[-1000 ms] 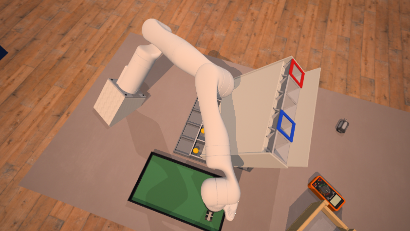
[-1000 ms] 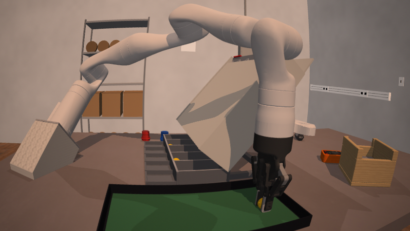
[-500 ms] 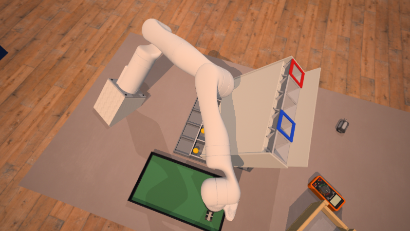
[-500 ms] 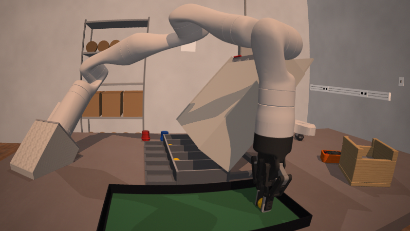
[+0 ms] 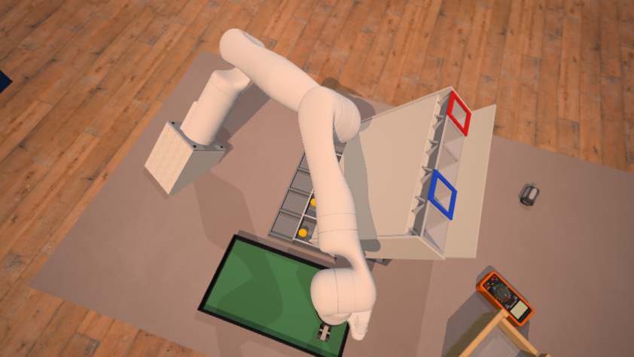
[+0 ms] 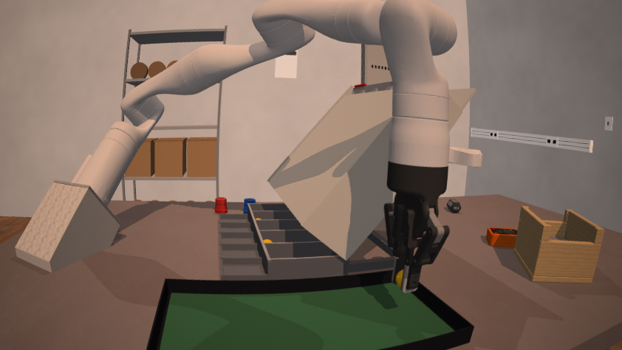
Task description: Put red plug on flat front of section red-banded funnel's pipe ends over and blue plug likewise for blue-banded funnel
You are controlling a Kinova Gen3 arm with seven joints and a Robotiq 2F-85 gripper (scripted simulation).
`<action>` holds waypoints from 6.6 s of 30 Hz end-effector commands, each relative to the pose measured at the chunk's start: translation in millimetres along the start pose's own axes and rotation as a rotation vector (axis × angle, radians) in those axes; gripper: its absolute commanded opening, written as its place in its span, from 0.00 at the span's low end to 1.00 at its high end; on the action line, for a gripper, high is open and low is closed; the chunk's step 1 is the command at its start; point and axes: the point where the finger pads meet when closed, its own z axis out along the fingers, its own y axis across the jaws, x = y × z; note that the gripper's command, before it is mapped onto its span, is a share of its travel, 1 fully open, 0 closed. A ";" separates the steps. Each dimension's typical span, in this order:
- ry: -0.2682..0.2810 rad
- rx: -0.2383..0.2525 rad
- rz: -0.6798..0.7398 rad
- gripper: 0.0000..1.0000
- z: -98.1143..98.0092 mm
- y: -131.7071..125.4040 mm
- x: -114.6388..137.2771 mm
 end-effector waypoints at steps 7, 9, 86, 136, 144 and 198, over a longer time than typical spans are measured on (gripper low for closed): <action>0.000 0.001 -0.003 0.00 -86.3 -1.6 0.9; 0.000 0.001 -0.003 0.00 -86.3 -1.6 0.9; -0.023 0.041 0.000 0.00 -311.4 -415.5 -28.7; 0.019 0.032 -0.009 0.00 -280.9 -416.9 139.2; 0.019 0.032 -0.009 0.00 -280.9 -416.9 139.2; 0.018 0.032 -0.008 1.00 -280.7 -416.0 139.1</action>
